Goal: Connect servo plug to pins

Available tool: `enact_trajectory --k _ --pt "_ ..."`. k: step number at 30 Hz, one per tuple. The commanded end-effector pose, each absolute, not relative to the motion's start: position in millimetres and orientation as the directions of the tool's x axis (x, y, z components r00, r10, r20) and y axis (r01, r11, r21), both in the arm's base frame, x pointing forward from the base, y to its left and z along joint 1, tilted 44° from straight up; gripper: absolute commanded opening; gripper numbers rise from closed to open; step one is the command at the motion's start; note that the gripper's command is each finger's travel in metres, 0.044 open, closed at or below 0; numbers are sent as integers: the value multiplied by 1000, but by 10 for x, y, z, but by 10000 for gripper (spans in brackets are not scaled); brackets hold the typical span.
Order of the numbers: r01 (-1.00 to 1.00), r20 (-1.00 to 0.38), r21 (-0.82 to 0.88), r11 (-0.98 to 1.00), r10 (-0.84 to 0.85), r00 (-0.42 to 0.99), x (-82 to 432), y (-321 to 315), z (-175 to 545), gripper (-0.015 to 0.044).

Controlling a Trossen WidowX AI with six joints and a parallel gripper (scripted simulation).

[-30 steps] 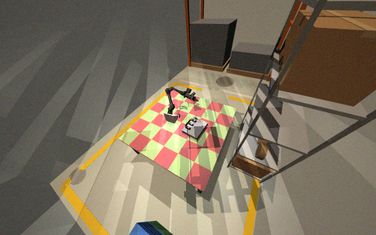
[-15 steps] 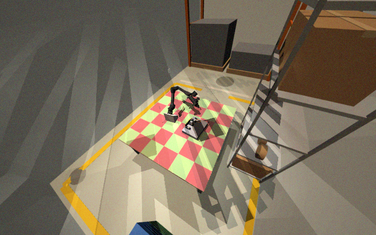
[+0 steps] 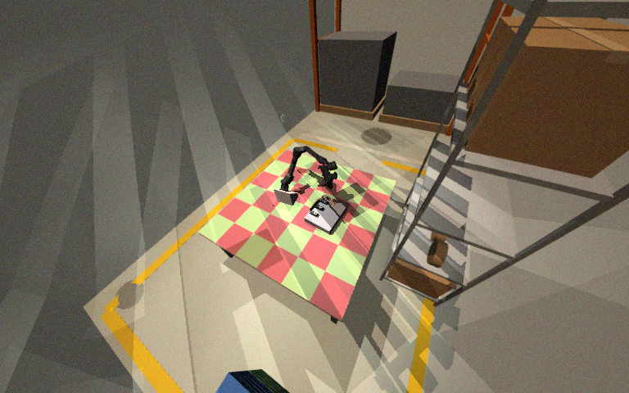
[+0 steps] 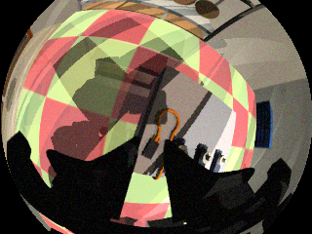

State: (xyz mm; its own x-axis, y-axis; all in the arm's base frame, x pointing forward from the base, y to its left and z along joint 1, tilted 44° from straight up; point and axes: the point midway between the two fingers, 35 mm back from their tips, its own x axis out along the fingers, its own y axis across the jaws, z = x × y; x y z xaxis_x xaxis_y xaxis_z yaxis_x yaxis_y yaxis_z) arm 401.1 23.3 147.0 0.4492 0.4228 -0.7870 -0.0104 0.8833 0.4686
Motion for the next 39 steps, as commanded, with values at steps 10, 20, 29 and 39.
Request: enact_trajectory --k 10,20,29,39 --pt "222 -789 615 757 594 160 4002 278 1010 115" --pt "384 -725 643 663 689 25 3982 301 806 115" --pt "384 -724 644 662 689 26 3988 447 654 115" --pt "384 -724 644 662 690 26 3990 510 590 115"
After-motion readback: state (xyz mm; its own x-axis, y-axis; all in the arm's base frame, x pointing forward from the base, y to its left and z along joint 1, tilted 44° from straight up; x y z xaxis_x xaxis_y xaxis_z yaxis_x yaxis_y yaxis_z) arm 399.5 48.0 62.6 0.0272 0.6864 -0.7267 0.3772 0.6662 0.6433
